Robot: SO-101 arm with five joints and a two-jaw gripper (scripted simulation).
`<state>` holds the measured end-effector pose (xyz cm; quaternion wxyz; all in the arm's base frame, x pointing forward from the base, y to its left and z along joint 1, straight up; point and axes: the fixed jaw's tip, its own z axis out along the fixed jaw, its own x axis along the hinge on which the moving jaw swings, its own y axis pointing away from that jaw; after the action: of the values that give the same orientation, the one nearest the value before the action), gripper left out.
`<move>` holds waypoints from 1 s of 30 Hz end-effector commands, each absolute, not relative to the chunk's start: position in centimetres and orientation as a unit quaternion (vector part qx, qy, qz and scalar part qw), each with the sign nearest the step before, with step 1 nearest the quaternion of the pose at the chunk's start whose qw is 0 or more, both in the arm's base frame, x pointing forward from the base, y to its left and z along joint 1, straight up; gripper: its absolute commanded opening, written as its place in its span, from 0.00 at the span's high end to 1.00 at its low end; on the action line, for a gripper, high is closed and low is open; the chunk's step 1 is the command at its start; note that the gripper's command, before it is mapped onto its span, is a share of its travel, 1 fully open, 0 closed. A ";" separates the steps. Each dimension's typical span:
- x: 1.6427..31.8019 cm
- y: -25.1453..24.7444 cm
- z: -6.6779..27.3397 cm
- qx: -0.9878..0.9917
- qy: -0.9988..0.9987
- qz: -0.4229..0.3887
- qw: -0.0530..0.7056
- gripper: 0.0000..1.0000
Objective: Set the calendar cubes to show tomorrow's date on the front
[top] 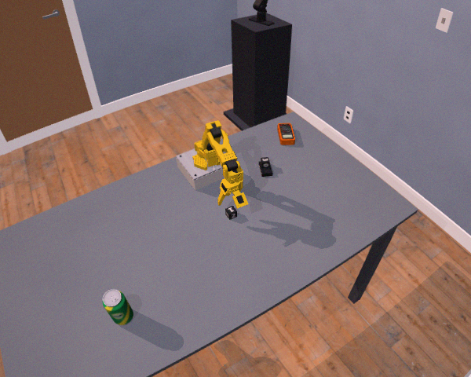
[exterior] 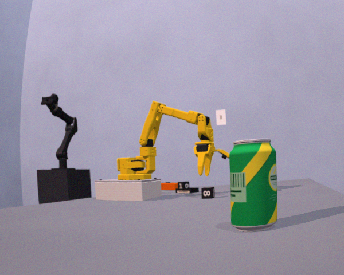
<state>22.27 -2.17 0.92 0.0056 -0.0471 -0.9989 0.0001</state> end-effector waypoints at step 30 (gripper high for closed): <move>25.1 -2.8 11.0 -0.055 -0.973 0.019 -0.225 0.65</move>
<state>24.94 -2.51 8.93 -0.1840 -0.0462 -0.9817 0.0160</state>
